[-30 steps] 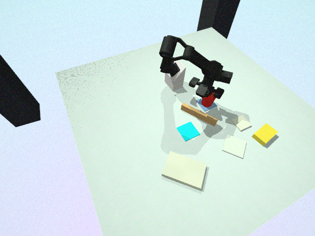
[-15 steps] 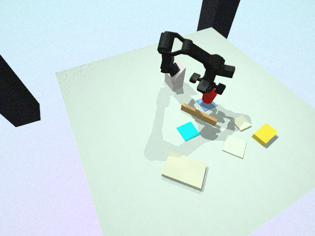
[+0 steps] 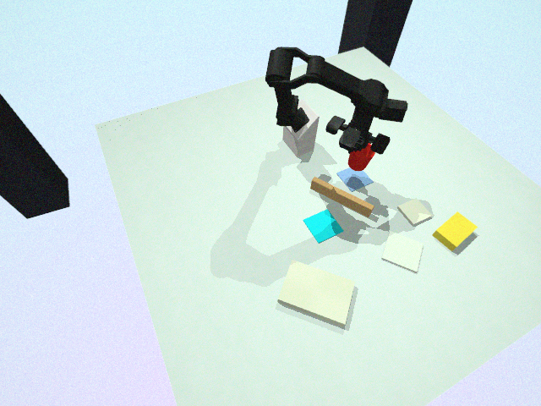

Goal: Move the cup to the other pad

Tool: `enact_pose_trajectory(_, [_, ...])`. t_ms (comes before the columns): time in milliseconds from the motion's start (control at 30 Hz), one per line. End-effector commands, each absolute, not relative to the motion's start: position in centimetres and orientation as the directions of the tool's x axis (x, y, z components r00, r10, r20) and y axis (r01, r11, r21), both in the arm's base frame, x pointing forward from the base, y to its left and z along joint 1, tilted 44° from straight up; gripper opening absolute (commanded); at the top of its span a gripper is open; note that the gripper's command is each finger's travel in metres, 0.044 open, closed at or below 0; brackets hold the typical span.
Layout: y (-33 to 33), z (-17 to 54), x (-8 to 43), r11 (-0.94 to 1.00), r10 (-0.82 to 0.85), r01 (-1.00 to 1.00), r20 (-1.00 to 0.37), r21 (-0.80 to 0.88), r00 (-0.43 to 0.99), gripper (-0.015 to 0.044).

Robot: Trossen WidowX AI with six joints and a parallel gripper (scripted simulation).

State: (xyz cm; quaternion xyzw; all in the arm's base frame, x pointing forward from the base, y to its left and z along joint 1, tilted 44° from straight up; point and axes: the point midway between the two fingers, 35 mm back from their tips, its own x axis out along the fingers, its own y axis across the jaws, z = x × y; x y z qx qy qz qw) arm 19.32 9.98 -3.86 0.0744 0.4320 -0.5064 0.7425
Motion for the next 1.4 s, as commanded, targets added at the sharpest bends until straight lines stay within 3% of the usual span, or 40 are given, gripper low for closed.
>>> enact_pose_trajectory(0, [10.2,-3.6,19.3,0.474,-0.683,0.821,-0.721,-0.319,0.114,0.0000])
enact_pose_trajectory(1367, [7.3,-0.6,22.3,0.474,-0.684,0.821,-0.720,-0.319,0.115,0.0000])
